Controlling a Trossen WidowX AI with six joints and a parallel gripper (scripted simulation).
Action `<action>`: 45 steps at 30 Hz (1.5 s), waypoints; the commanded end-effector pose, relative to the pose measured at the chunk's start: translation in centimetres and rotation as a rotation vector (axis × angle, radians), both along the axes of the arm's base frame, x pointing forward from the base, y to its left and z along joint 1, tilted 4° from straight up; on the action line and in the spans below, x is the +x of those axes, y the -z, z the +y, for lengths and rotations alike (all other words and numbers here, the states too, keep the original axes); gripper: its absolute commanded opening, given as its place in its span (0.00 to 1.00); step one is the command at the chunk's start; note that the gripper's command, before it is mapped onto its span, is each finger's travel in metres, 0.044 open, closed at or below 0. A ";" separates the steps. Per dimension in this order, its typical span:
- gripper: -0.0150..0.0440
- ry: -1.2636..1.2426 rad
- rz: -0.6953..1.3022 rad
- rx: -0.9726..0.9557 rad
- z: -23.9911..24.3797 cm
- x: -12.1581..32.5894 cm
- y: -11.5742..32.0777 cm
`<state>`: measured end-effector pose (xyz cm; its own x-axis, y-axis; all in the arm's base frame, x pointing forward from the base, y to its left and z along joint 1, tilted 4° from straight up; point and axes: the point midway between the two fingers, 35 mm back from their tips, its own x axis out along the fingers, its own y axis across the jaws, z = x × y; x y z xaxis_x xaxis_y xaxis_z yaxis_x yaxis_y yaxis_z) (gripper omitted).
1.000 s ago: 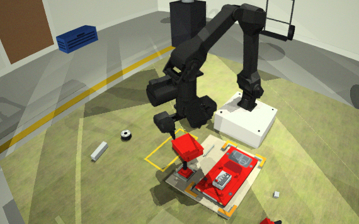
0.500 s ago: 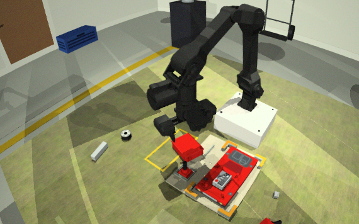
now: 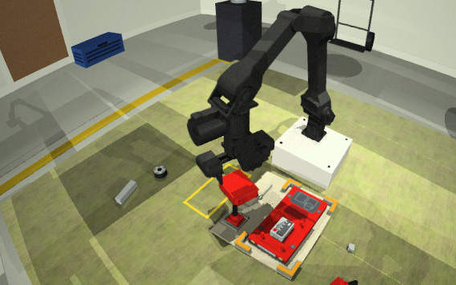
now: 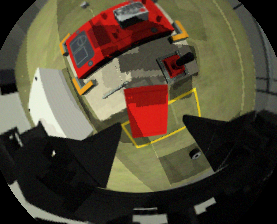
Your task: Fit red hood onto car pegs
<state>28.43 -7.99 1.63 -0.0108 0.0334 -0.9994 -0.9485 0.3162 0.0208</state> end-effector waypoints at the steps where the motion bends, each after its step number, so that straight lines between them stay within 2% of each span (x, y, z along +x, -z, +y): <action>1: 1.00 0.001 0.004 0.006 0.1 -0.2 0.6; 45: 1.00 0.001 0.005 0.006 0.3 -0.3 3.5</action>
<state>28.14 -7.80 -1.59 -0.0154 0.0348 -0.9993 -0.9494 0.3130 0.0255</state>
